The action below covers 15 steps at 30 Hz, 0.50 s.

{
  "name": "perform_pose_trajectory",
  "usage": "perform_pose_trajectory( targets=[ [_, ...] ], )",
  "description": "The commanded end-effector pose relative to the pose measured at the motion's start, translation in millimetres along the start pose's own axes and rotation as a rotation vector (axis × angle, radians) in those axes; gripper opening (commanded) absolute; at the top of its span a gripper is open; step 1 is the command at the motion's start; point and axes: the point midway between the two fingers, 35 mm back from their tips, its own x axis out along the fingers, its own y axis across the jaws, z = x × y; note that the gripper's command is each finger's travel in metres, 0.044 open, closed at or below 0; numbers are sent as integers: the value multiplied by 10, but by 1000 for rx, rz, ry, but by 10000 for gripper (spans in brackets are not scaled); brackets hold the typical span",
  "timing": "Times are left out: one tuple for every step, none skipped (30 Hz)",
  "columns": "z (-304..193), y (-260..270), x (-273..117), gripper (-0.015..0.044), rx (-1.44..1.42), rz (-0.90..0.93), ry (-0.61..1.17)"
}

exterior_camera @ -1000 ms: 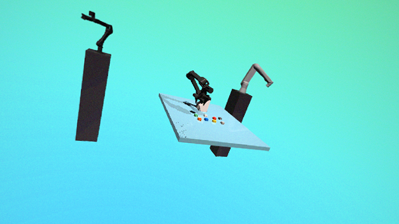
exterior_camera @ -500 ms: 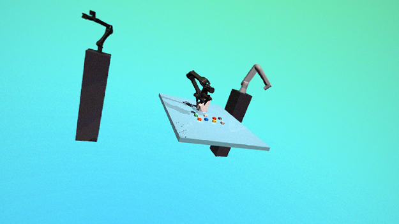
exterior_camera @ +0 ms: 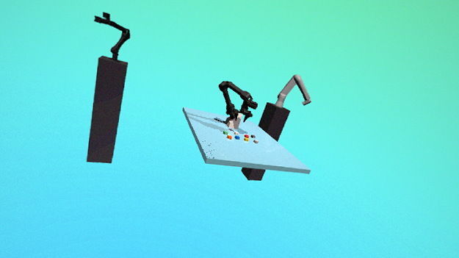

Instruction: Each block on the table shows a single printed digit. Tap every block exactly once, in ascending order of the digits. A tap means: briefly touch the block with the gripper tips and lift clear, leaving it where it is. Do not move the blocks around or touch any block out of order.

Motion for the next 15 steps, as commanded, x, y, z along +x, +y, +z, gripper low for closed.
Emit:
perform_pose_trajectory(
  targets=[
    [-22, 30, 8, 400, 4, 2, 5],
    [-22, 30, 8, 400, 4, 2, 5],
    [-22, 30, 8, 400, 4, 2, 5],
    [-22, 30, 8, 400, 4, 2, 5],
    [-22, 30, 8, 400, 4, 2, 5],
    [-22, 30, 8, 400, 4, 2, 5],
    [-22, 30, 8, 400, 4, 2, 5],
    [-22, 30, 8, 400, 4, 2, 5],
    [-22, 30, 8, 400, 4, 2, 5],
    [-22, 30, 8, 400, 4, 2, 5],
    [-22, 30, 8, 400, 4, 2, 5],
    [-22, 30, 8, 400, 4, 2, 5],
    [-11, 46, 6, 400, 4, 3, 5],
    [23, 96, -1, 400, 4, 3, 5],
    [77, 181, -10, 400, 5, 4, 4]
  ],
)
